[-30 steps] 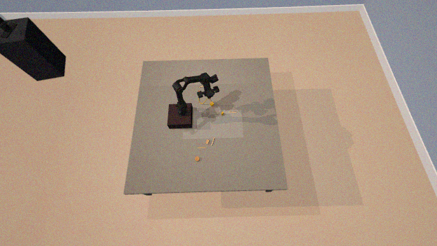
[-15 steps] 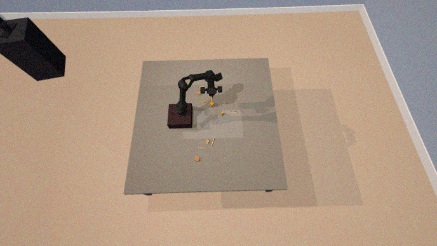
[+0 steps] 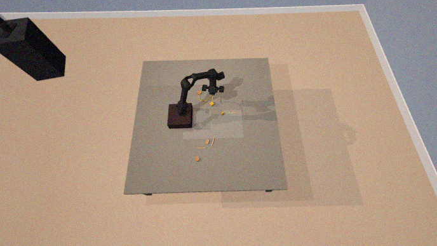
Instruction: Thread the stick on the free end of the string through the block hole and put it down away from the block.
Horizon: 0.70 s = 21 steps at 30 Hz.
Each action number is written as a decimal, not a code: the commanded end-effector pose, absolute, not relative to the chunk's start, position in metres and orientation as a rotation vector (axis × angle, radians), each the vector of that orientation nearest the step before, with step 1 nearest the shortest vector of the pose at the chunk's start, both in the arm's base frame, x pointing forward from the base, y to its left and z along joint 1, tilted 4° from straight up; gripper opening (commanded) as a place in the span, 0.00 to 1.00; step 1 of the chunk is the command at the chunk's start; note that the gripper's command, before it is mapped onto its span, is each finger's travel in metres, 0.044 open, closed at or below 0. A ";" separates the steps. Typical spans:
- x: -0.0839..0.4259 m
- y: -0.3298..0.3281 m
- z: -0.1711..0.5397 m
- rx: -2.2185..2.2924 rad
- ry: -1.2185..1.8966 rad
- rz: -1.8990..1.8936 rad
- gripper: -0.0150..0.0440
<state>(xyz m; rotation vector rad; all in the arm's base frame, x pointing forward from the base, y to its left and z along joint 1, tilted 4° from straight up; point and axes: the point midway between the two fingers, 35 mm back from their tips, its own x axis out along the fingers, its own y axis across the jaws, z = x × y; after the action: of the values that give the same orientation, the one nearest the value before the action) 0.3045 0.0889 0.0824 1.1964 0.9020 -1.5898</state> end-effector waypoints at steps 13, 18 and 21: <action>0.327 0.111 0.081 1.364 0.760 -1.848 0.25; 0.332 0.117 0.081 1.405 0.711 -1.918 0.25; 0.332 0.117 0.081 1.407 0.709 -1.920 0.25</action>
<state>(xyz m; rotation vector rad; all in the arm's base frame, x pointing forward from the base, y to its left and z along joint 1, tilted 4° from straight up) 0.3310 0.1145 0.0837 1.4018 0.7202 -1.8885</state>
